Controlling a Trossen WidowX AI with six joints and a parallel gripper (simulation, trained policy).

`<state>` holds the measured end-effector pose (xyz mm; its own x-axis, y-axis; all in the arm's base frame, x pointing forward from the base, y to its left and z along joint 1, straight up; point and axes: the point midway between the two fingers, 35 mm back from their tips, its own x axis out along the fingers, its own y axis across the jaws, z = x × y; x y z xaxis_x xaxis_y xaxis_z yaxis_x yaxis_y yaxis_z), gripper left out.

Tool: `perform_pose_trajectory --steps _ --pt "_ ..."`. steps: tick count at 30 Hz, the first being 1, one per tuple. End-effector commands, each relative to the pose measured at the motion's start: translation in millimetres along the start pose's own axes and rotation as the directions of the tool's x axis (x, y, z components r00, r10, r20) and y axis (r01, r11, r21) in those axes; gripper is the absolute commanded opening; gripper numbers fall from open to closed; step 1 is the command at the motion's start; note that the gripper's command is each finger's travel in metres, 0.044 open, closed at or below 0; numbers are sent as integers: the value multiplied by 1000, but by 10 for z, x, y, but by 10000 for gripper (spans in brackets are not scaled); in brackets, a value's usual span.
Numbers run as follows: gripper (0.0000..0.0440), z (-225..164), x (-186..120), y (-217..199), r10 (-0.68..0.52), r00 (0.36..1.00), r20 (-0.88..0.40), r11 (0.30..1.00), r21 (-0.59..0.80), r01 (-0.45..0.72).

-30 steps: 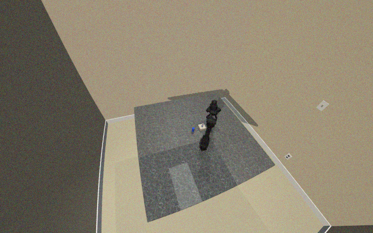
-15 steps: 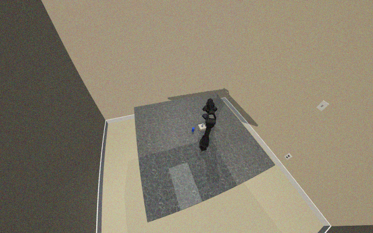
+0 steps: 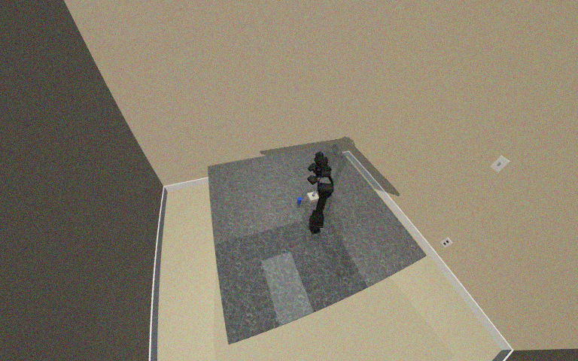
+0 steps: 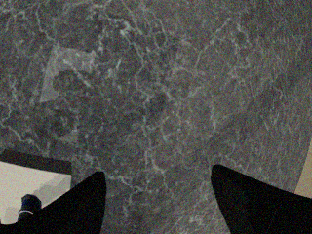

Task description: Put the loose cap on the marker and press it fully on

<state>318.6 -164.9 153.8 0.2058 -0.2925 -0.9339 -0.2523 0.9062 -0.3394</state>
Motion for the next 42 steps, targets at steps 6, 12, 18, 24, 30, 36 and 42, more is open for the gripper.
perform_pose_trajectory --steps 6,12,18,24,30,36,42 --pt "285 115 -88 254 57 998 8 998 0 -57" --pt "291 169 -131 421 95 995 6 996 -3 -95" --pt "296 211 -172 589 134 991 2 991 -8 -134" --pt "301 240 -210 758 173 985 -5 985 -15 -173" --pt "305 255 -244 925 212 977 -16 977 -23 -213" --pt "308 254 -274 1088 251 968 -31 967 -32 -252" --pt "310 231 -294 1245 287 957 -53 956 -44 -289"
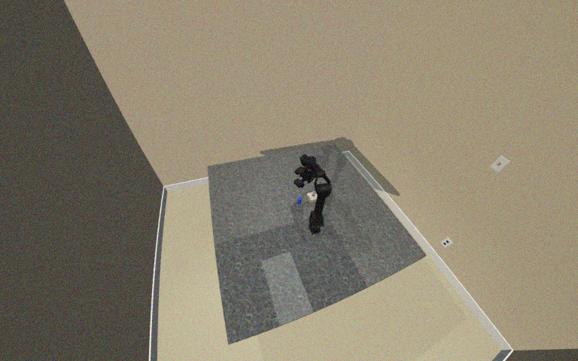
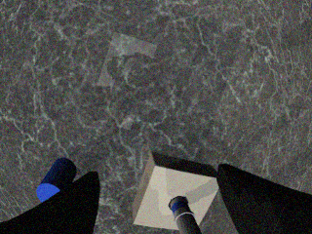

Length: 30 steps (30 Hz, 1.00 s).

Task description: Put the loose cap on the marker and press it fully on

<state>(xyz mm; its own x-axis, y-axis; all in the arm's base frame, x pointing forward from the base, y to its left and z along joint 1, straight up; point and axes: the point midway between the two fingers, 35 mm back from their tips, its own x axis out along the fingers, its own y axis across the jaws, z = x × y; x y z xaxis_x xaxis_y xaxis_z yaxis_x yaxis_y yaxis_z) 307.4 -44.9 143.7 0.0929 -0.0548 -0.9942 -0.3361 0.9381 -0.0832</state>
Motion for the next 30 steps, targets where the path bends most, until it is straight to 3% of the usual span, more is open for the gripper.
perform_pose_trajectory --steps 1,30 --pt "310 -18 16 121 30 999 -16 1000 -7 -30" --pt "302 -270 244 696 150 974 -170 981 -99 -168"
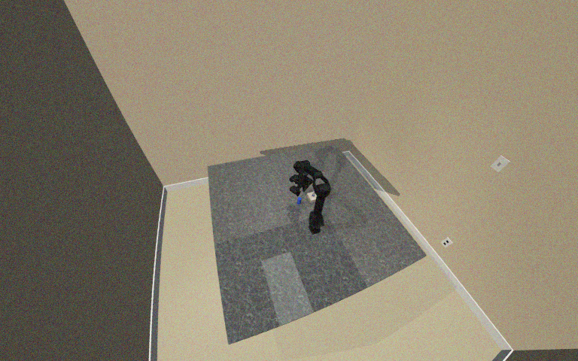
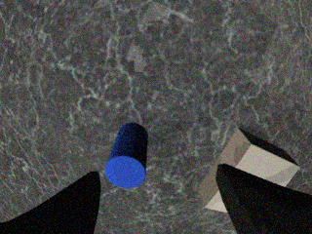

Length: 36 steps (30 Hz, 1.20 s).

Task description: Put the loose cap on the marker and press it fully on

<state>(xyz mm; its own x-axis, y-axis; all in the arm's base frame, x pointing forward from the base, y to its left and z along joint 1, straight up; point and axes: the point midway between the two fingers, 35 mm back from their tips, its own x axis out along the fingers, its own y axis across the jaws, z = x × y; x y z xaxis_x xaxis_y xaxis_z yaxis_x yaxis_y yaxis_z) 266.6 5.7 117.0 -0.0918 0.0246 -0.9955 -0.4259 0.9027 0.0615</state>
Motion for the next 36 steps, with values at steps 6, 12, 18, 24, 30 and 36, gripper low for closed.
perform_pose_trajectory --steps 6,12,18,24,30,36 --pt "297 -73 147 127 29 998 -53 999 -43 -31" --pt "288 -105 249 175 38 996 -76 996 -72 -43" --pt "276 -126 376 205 46 994 -96 993 -101 -56" --pt "261 -140 506 218 48 993 -109 990 -129 -62" --pt "241 -148 596 211 32 993 -112 986 -158 -50" --pt "133 -140 595 193 4 995 -97 984 -176 -21"
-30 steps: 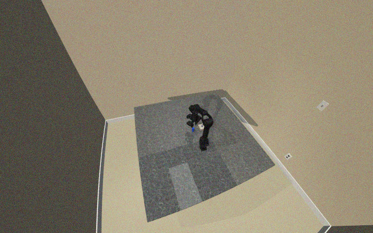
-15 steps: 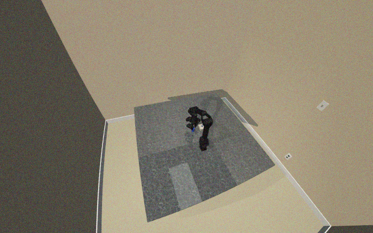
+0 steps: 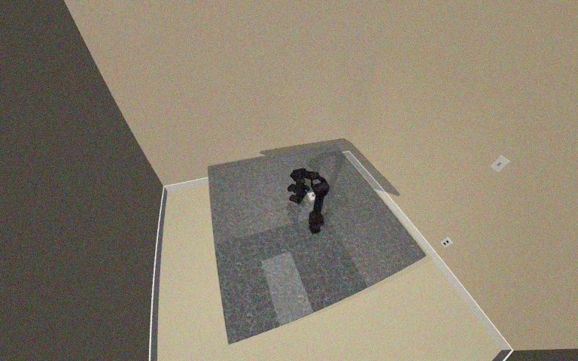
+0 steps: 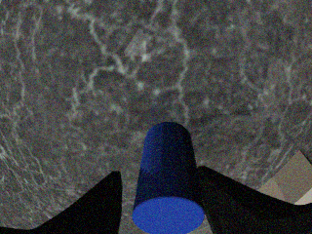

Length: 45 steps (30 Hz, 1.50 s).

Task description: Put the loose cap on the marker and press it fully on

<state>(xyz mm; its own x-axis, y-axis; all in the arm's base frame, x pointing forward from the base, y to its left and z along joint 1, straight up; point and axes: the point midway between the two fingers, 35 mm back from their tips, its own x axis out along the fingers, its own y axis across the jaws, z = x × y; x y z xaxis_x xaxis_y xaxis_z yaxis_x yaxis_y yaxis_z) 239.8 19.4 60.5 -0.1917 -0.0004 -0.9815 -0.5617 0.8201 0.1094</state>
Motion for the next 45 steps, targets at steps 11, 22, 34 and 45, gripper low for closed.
perform_pose_trajectory --steps 11,22,34,45 --pt "28 10 -308 -86 -80 995 63 997 -15 81" --pt "23 -52 -687 -170 -110 987 116 994 13 109" --pt "13 -252 -977 -337 -110 984 140 992 78 100" --pt "0 -504 -1108 -536 -106 985 133 984 158 85"
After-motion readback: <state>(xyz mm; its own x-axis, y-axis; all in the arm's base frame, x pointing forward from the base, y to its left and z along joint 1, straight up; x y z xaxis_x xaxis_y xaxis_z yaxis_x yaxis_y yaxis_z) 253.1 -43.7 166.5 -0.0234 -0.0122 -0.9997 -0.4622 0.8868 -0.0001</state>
